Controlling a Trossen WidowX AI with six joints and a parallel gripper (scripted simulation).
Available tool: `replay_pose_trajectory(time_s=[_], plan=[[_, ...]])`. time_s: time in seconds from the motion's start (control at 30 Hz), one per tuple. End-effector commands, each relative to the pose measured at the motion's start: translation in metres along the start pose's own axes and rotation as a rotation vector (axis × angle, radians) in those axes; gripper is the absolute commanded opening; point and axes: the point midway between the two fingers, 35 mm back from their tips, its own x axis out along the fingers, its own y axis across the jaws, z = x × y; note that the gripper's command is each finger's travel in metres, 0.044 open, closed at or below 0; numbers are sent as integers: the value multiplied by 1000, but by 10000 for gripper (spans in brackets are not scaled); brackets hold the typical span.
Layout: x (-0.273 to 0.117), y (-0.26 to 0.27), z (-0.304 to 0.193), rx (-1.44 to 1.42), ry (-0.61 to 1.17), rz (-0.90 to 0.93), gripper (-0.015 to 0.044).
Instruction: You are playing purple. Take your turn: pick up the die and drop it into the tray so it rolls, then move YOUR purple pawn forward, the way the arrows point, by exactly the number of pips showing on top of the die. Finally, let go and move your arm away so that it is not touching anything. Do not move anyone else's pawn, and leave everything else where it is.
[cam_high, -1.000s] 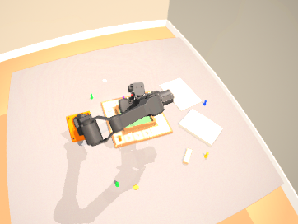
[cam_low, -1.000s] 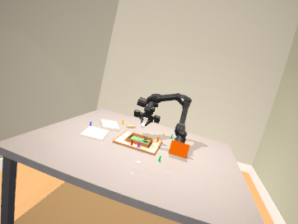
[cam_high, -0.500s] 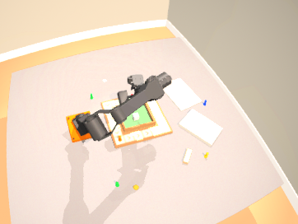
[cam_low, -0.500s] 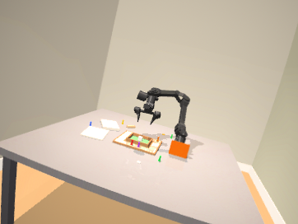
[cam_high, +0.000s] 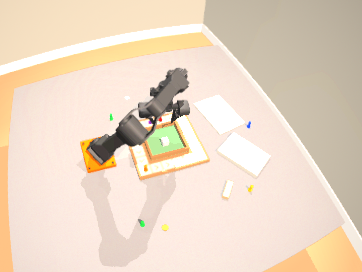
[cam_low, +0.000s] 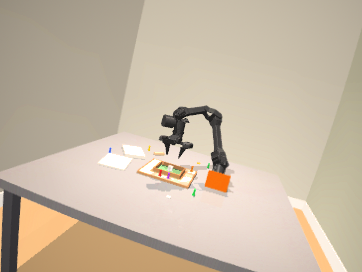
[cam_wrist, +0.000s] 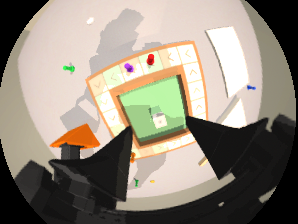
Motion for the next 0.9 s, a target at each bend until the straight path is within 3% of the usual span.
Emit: replay_pose_trajectory(time_s=[0.0,0.07,0.3,0.87], plan=[[10,9,31,251,20,-4,256],[15,15,46,414,28,-15,204],[34,36,91,930,40,-65,200],[45,36,90,943,40,-67,200]])
